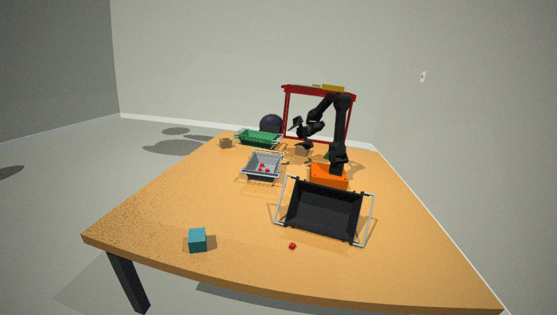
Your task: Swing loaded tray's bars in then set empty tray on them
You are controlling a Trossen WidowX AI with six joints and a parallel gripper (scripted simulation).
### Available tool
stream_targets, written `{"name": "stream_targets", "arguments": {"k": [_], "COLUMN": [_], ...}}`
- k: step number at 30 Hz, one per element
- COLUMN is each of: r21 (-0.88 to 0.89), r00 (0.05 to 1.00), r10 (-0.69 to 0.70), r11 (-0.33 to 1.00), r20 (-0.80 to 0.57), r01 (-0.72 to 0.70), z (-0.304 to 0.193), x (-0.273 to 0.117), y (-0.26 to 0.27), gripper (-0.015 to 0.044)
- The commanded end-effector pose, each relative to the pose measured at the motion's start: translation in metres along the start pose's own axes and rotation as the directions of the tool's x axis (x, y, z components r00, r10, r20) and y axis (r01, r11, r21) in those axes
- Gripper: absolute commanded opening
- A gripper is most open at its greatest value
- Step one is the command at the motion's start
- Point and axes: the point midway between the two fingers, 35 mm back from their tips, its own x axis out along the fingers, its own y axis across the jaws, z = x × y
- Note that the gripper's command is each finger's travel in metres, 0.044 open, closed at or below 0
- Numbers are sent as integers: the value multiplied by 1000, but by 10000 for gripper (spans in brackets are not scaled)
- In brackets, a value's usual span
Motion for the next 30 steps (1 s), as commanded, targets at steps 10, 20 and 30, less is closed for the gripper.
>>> {"name": "stream_targets", "arguments": {"k": [10,20,30], "r21": [101,680,931], "r00": [997,823,551], "r10": [-79,-568,-803], "r11": [992,604,345], "r20": [-19,1,226], "r01": [80,416,121], "z": [4,46,94], "x": [4,30,56], "y": [-3,-12,7], "gripper": [138,82,82]}}
